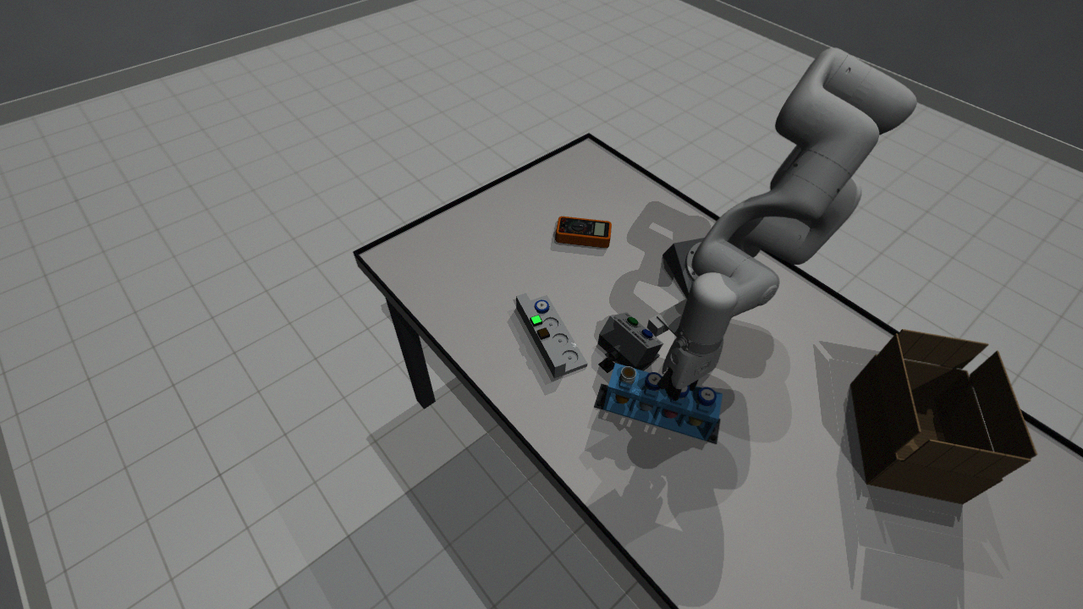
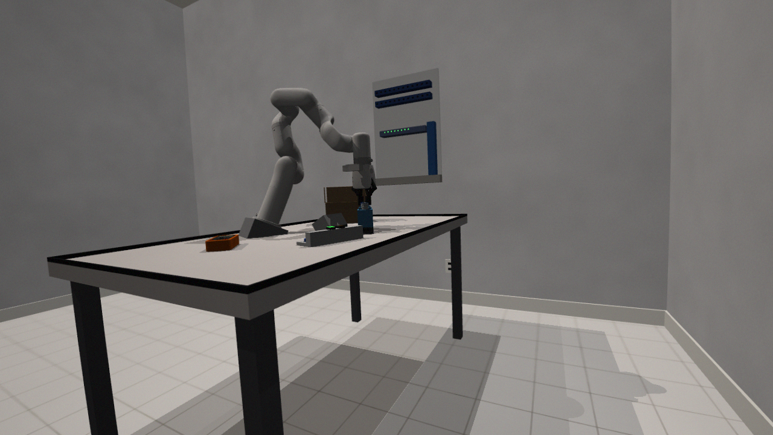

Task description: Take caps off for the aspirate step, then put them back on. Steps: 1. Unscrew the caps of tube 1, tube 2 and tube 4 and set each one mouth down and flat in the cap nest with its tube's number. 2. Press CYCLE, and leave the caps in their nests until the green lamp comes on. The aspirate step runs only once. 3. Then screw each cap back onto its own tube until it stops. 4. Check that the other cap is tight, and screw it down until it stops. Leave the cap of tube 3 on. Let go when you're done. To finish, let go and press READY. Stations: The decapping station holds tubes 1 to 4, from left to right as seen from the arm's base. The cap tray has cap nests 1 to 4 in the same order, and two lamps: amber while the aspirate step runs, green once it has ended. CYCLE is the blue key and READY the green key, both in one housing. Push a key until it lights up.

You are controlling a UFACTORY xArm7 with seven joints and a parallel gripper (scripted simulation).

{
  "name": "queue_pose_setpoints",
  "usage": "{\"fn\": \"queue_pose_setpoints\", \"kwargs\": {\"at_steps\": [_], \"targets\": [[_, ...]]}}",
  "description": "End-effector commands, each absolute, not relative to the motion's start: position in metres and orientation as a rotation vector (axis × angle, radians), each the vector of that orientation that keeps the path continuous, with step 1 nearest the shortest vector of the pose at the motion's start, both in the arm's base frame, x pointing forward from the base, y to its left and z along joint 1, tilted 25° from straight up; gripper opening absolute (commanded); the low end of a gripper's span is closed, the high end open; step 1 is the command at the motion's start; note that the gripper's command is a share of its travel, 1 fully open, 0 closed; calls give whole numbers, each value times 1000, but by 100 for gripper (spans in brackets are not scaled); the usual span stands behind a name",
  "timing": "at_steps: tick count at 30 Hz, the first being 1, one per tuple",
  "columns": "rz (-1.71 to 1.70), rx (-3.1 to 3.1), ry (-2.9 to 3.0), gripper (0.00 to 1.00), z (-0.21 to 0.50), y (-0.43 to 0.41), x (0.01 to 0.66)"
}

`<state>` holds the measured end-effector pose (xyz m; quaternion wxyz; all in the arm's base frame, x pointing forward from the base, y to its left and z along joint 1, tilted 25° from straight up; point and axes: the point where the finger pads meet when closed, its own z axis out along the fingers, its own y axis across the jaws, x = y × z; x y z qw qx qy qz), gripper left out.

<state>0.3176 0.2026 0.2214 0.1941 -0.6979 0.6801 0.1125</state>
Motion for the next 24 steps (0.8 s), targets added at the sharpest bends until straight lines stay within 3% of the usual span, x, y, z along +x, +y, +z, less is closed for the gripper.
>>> {"fn": "queue_pose_setpoints", "kwargs": {"at_steps": [1,6,7,17,24], "targets": [[315,-1869,2017,0,223,203,319],[315,-1869,2017,0,223,203,319],[315,-1869,2017,46,223,203,319],[315,-1869,2017,46,223,203,319],[200,-2219,1576,46,224,203,319]]}}
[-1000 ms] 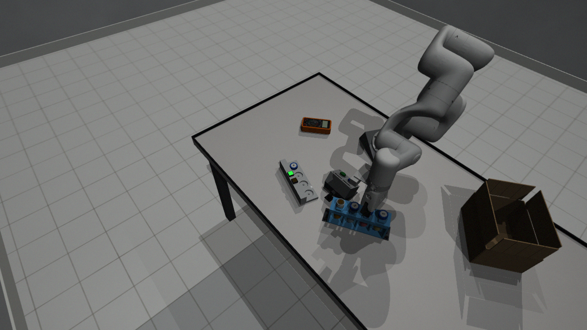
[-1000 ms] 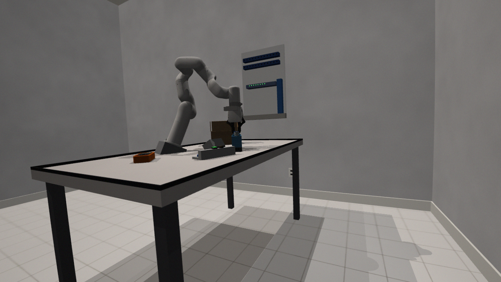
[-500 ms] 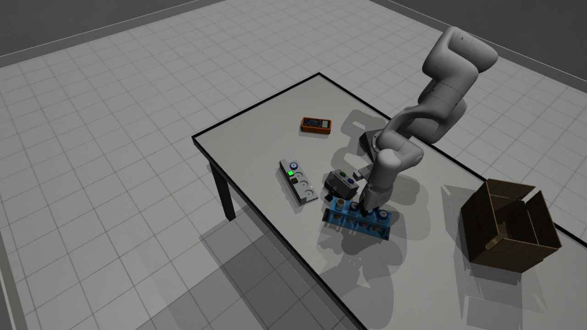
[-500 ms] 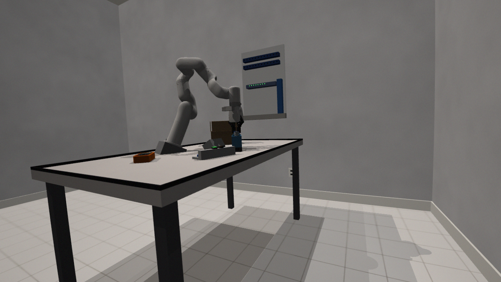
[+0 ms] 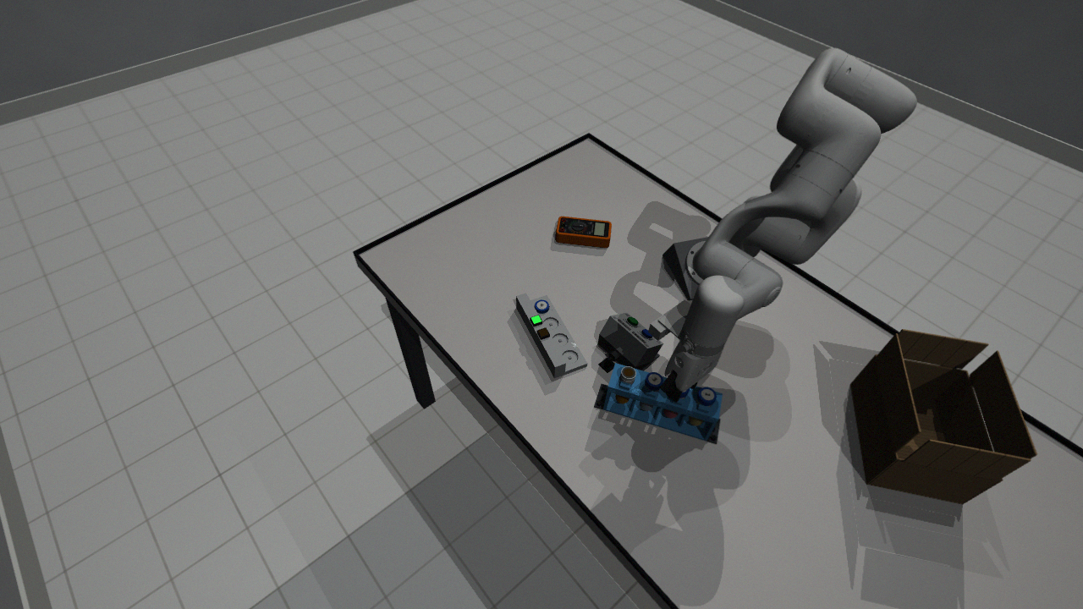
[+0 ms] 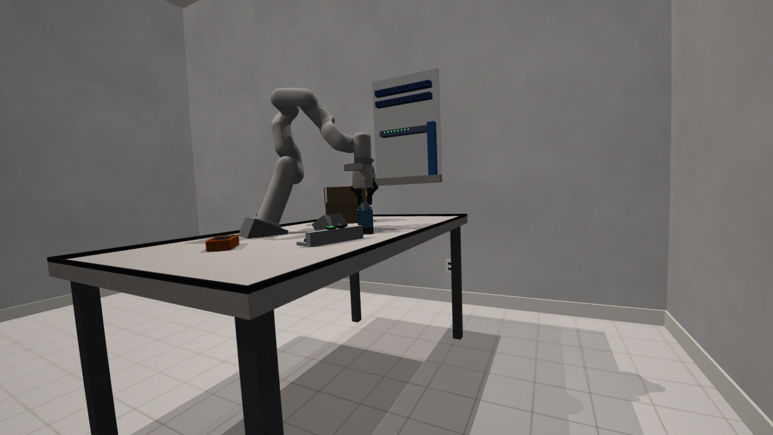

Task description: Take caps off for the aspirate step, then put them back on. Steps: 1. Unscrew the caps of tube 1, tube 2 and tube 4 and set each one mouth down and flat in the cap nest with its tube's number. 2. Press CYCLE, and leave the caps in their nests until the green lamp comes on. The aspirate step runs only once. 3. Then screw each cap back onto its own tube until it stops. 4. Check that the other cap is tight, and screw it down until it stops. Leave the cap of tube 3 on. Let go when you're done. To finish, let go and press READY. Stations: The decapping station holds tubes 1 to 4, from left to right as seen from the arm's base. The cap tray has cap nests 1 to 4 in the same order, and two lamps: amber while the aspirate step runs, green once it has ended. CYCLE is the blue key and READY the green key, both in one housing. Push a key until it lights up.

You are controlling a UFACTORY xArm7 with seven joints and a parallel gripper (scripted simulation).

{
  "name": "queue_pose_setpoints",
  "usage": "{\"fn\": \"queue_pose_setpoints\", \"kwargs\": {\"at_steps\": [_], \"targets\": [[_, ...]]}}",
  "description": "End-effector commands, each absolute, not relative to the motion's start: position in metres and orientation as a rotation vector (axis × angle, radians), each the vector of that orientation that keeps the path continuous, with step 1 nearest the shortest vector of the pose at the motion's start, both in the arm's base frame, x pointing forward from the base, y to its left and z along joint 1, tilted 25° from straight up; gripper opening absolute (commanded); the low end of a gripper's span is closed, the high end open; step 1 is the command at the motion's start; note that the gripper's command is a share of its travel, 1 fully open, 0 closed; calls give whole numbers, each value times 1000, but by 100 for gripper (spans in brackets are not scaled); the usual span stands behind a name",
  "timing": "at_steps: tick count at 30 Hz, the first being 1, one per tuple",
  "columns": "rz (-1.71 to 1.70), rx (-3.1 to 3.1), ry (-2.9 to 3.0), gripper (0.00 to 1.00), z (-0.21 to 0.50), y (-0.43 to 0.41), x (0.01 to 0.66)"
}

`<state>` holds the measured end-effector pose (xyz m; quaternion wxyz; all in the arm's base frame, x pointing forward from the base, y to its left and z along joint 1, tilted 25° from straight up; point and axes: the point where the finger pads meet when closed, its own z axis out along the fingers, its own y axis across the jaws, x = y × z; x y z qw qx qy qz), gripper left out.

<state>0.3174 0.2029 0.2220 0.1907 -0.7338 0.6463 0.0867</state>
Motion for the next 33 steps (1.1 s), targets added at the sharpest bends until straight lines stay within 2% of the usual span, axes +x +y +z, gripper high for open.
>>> {"fn": "queue_pose_setpoints", "kwargs": {"at_steps": [1,24,33], "targets": [[178,-2271,1495,46,224,203,319],[-145,-2712,103,46,224,203,319],[-145,-2712,103,46,224,203,319]]}}
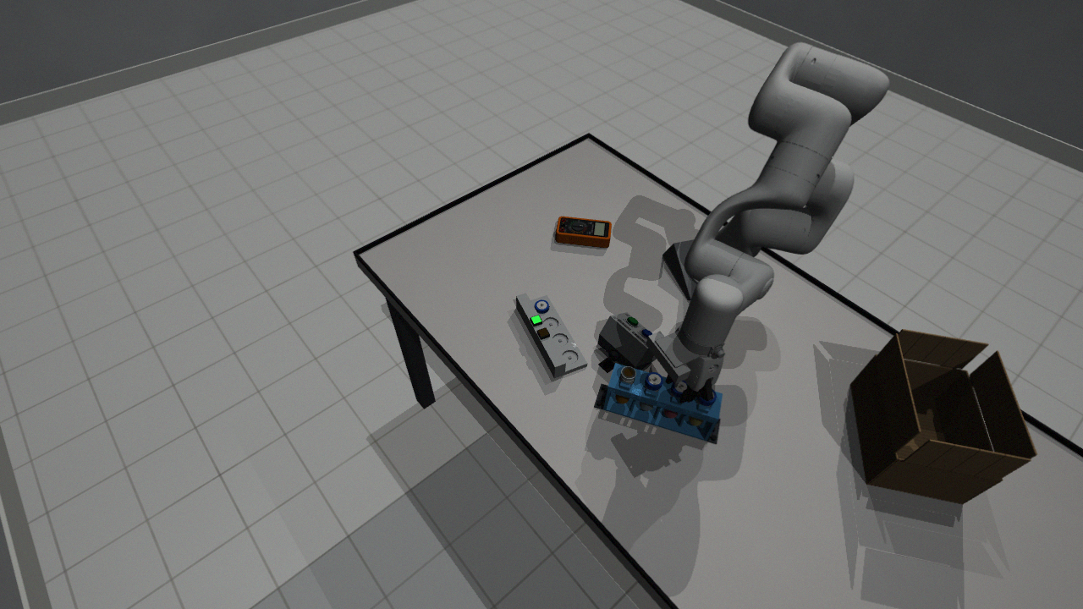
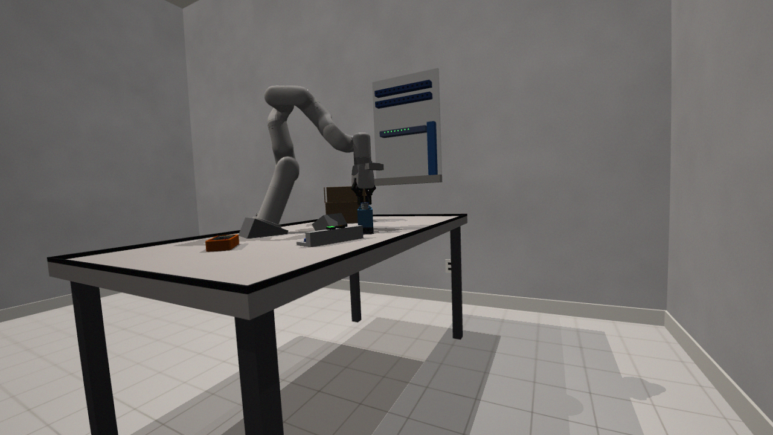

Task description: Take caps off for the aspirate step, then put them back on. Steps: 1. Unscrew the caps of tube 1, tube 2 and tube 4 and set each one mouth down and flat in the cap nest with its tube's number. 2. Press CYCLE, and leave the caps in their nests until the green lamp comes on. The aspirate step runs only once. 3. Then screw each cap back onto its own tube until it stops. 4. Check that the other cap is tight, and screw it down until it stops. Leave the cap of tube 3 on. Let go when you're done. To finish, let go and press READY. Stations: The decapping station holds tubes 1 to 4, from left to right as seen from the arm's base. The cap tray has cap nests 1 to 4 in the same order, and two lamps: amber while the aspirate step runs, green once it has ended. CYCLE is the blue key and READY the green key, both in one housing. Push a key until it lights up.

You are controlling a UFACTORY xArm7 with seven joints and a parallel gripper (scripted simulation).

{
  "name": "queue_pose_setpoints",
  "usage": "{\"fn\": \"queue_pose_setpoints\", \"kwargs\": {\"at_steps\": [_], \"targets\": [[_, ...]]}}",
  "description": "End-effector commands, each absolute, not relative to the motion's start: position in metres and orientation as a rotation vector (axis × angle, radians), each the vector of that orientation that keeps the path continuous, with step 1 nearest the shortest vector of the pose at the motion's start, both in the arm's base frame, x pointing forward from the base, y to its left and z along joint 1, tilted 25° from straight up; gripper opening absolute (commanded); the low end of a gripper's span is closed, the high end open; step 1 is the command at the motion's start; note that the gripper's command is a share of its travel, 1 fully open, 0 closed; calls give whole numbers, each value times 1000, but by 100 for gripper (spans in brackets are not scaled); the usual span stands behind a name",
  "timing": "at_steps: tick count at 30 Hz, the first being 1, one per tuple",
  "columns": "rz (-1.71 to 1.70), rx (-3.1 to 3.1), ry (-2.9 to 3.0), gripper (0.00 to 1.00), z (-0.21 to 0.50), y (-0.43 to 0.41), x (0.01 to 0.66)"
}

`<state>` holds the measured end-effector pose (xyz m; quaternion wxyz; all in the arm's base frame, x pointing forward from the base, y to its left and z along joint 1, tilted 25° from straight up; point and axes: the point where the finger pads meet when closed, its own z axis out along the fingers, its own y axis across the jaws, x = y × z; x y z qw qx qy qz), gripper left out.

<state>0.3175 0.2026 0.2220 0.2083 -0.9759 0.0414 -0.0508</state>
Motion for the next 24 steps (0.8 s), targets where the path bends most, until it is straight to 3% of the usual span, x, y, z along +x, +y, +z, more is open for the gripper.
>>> {"fn": "queue_pose_setpoints", "kwargs": {"at_steps": [1,13,24], "targets": [[-145,-2712,103,0,224,203,319],[-145,-2712,104,0,224,203,319],[-10,-2611,703,0,223,203,319]]}}
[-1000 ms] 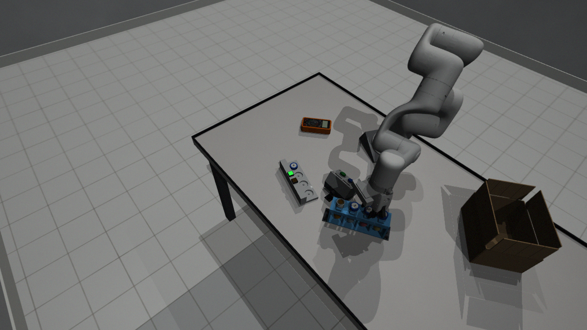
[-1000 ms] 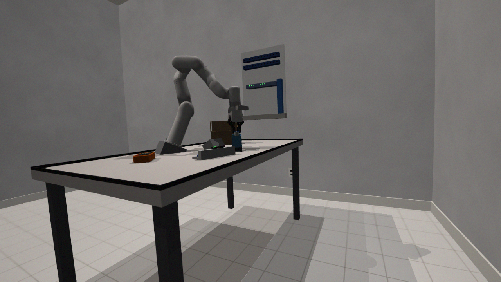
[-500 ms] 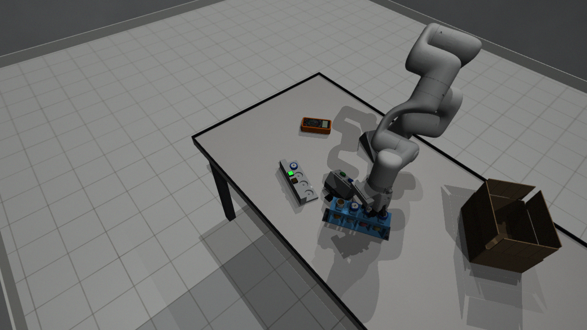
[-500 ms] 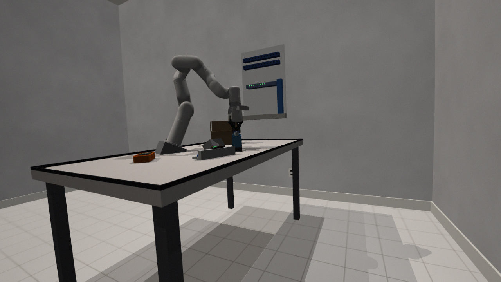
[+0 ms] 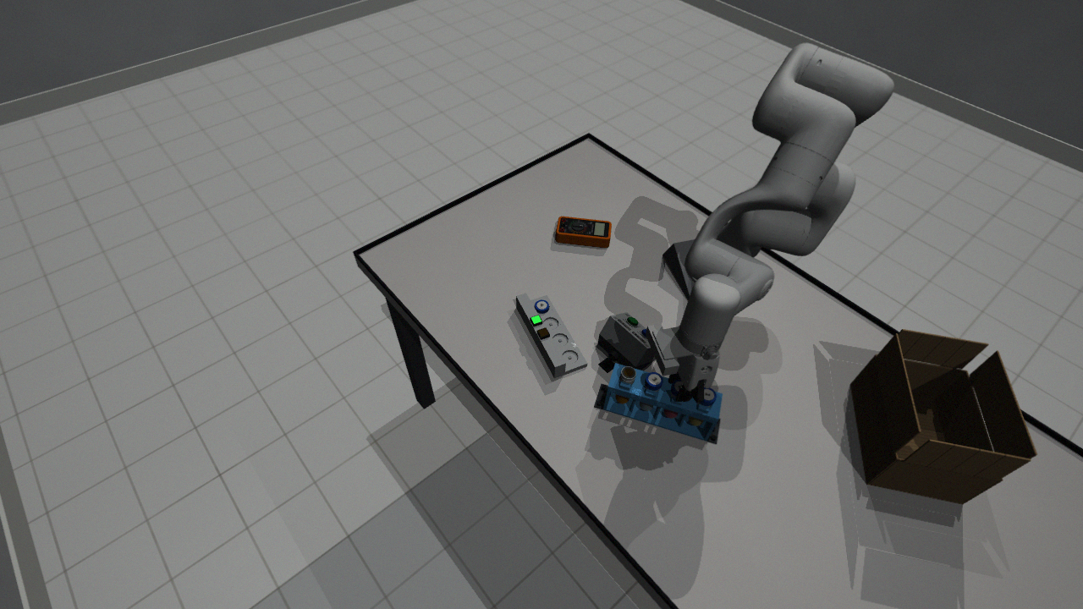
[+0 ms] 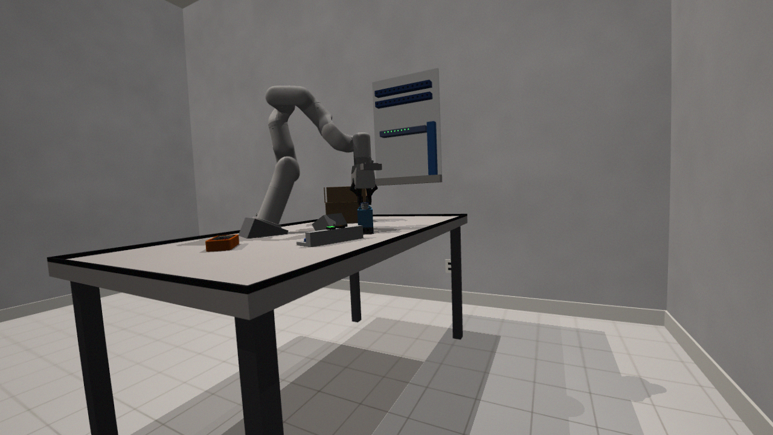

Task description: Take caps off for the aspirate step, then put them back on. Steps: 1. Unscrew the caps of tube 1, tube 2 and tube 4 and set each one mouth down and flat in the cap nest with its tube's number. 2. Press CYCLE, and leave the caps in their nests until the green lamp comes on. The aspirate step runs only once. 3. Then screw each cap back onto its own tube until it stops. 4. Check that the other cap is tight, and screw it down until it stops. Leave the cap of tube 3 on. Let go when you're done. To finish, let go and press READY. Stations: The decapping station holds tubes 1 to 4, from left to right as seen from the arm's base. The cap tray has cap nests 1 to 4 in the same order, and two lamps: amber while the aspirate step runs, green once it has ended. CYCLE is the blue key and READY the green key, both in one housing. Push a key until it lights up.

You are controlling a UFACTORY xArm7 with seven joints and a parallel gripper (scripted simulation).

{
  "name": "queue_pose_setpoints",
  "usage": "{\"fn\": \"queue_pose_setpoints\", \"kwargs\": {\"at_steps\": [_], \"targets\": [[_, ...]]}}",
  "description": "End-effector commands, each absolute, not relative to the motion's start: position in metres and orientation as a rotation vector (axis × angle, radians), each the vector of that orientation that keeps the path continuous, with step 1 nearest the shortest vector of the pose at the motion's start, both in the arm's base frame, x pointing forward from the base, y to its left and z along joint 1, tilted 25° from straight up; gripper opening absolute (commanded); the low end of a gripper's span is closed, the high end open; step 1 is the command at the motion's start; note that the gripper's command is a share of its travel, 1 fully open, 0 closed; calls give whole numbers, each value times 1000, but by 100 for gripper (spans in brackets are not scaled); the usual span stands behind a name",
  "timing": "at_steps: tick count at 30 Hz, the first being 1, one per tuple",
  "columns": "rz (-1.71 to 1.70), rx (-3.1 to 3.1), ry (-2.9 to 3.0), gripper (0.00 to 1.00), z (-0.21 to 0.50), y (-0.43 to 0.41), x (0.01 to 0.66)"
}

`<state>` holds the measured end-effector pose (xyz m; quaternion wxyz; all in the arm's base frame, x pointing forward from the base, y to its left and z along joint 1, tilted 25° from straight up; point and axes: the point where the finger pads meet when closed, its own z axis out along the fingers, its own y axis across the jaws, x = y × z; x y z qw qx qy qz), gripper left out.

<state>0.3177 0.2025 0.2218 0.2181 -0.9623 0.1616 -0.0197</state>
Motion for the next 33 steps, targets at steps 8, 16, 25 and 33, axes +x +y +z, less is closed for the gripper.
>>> {"fn": "queue_pose_setpoints", "kwargs": {"at_steps": [8,16,25,33], "targets": [[109,-2424,1210,0,223,203,319],[197,-2226,1566,0,223,203,319],[315,-1869,2017,0,223,203,319],[315,-1869,2017,46,223,203,319]]}}
